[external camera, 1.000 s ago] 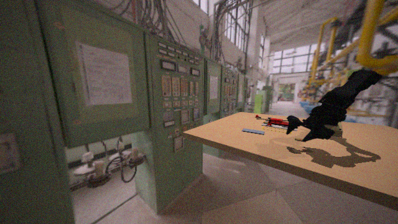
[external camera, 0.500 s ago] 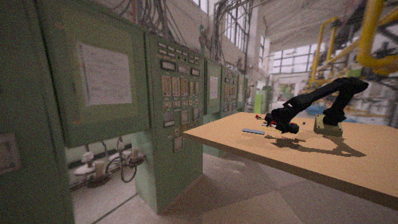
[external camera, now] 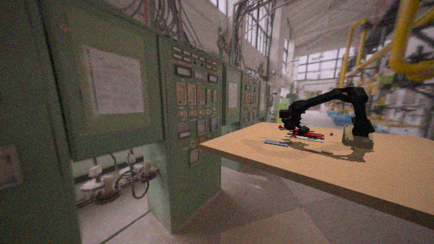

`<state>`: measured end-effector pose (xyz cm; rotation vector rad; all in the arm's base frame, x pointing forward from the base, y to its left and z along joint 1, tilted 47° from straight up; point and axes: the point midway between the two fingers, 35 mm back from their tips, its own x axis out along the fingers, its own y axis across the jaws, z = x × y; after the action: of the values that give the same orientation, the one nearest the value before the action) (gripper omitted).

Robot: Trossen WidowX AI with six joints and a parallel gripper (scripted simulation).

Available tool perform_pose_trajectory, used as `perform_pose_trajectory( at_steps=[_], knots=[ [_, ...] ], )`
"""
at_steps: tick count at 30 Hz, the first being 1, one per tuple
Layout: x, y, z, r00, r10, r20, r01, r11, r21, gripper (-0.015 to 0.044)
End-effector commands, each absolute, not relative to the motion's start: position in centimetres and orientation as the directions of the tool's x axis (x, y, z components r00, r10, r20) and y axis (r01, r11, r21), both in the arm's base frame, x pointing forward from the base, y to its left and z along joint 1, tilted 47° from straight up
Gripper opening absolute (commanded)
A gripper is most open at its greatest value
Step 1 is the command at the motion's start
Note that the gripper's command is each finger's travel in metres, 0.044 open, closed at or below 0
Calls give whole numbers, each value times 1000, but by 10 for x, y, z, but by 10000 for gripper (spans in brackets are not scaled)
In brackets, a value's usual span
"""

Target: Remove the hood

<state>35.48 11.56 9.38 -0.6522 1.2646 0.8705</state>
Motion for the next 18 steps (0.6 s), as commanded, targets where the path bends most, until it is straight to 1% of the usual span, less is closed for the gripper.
perform_pose_trajectory(
  at_steps=[1,5,10,14,18],
  knots=[
    [359,83,67,-8,233,-973,-751,641,160,440],
    [360,47,43,-74,304,-950,-627,727,282,440],
    [353,5,15,-131,434,-891,-436,782,445,440],
    [343,-27,-5,-133,549,-825,-263,784,563,440],
    [331,-58,-24,-97,657,-747,-75,744,664,440]
  ],
)
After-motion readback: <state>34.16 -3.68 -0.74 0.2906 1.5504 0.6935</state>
